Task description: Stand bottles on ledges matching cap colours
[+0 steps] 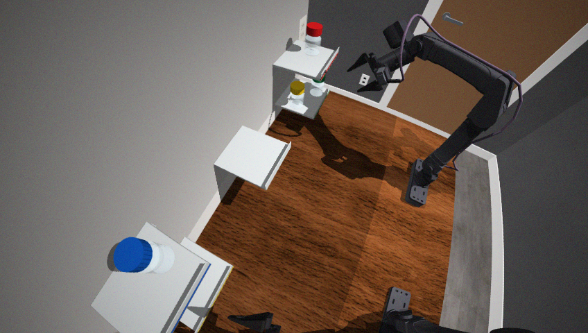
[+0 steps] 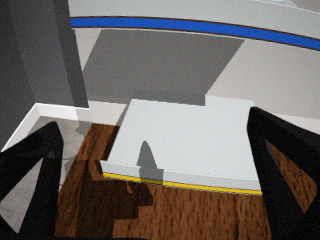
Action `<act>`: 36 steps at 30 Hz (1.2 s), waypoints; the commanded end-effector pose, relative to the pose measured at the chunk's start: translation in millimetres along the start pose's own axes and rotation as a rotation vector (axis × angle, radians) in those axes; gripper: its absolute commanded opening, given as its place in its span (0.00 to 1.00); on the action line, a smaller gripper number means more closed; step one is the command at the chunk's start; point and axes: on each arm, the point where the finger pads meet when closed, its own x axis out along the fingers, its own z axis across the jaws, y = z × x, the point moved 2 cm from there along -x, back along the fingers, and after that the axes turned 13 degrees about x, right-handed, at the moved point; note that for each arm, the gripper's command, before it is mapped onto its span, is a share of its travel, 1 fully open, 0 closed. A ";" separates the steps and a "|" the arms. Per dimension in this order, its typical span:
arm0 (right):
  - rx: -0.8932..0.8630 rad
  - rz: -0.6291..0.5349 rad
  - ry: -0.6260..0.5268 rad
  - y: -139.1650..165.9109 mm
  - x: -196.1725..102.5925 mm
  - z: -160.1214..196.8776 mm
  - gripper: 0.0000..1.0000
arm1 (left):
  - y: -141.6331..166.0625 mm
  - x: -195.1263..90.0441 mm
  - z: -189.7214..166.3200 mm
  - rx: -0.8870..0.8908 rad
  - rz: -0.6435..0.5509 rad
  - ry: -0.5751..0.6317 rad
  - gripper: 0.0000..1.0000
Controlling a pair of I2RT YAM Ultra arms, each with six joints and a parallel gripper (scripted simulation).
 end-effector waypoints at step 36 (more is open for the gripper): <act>0.828 -0.126 0.669 32.0 137.5 -32.6 0.81 | -100.5 -108.6 -380.0 0.117 0.011 0.717 1.00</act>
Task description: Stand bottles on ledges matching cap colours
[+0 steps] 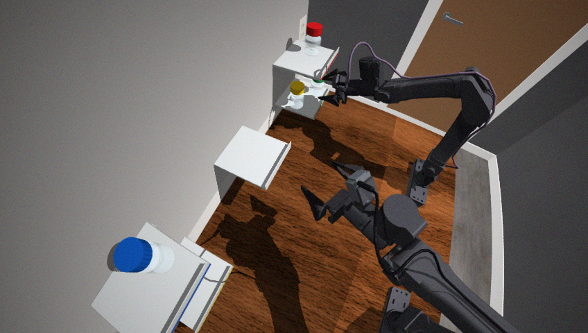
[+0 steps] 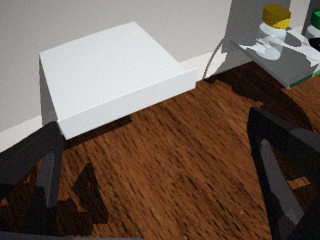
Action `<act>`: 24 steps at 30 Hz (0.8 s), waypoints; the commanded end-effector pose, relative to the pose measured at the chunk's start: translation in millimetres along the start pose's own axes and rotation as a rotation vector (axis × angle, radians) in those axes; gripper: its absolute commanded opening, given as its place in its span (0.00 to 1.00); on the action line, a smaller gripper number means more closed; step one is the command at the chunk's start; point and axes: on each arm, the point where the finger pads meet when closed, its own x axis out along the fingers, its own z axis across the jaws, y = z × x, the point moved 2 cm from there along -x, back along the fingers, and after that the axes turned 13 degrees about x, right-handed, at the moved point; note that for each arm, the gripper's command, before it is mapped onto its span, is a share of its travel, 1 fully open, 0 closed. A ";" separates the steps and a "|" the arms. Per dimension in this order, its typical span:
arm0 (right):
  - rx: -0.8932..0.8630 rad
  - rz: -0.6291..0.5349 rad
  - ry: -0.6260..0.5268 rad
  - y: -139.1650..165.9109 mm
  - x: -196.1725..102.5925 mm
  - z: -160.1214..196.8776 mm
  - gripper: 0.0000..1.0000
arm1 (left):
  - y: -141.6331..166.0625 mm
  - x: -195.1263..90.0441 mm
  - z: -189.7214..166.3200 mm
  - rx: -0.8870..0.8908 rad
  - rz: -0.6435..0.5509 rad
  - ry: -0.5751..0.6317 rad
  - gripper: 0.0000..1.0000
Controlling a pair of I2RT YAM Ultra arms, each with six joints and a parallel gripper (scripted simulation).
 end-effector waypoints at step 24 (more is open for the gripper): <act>0.561 -0.271 0.110 35.8 48.1 42.3 0.81 | -70.1 68.2 -160.6 0.045 -0.002 0.333 1.00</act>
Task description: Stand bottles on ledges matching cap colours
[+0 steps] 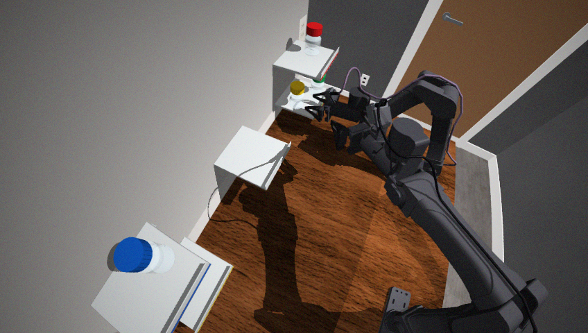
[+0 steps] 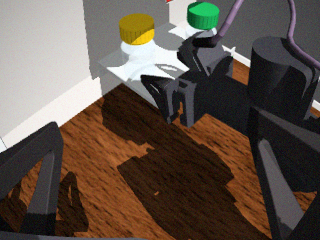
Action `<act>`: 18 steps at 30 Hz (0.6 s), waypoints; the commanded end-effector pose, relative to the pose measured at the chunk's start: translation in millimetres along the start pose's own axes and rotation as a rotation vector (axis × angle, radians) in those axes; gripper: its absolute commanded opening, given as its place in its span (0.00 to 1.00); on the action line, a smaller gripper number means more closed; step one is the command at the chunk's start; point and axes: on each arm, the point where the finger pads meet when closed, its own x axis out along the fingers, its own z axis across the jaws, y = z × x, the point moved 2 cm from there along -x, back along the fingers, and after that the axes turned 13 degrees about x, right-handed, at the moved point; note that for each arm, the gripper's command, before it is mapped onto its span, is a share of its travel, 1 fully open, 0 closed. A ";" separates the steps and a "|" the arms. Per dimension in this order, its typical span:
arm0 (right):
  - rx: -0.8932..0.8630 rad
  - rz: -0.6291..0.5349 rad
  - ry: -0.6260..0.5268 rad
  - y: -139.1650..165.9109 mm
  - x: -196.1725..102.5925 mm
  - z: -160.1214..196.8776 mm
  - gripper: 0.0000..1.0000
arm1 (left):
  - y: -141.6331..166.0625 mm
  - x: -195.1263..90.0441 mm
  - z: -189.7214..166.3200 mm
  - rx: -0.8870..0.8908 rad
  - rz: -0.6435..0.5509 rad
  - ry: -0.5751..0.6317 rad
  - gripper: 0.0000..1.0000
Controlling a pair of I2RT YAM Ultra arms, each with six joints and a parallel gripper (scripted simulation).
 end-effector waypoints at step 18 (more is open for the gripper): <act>0.025 -0.050 0.010 -15.8 13.8 3.6 0.81 | -10.2 0.7 -0.9 -0.001 -0.010 0.004 1.00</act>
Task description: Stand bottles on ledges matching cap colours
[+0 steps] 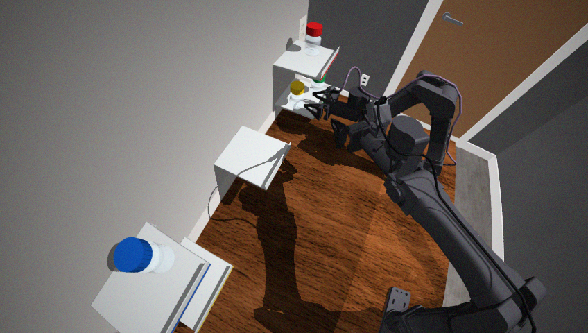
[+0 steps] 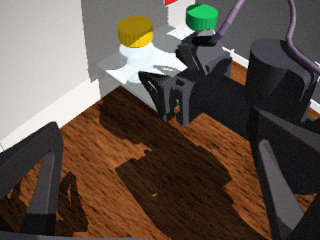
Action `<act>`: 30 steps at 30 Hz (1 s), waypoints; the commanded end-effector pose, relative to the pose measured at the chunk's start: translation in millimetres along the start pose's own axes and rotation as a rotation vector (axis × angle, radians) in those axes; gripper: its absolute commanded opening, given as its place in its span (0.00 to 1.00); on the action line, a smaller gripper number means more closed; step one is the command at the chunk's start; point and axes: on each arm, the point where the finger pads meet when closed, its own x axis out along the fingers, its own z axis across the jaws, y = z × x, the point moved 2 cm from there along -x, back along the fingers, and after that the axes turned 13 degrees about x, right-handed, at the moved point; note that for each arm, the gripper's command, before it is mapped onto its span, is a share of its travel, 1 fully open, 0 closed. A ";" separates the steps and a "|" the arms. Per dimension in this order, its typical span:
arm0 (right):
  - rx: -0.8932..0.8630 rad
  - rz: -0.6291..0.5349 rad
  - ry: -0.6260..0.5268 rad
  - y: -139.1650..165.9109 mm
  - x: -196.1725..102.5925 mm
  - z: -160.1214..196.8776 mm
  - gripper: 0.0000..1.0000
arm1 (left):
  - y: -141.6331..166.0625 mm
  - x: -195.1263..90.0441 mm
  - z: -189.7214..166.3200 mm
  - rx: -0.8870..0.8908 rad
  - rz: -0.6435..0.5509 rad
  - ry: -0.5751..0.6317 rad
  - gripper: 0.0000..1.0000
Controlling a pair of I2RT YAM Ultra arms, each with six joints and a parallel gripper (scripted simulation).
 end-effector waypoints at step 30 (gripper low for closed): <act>0.003 -0.015 -0.001 -9.9 49.7 6.1 0.81 | -7.3 -2.3 0.1 -0.001 -0.007 0.001 1.00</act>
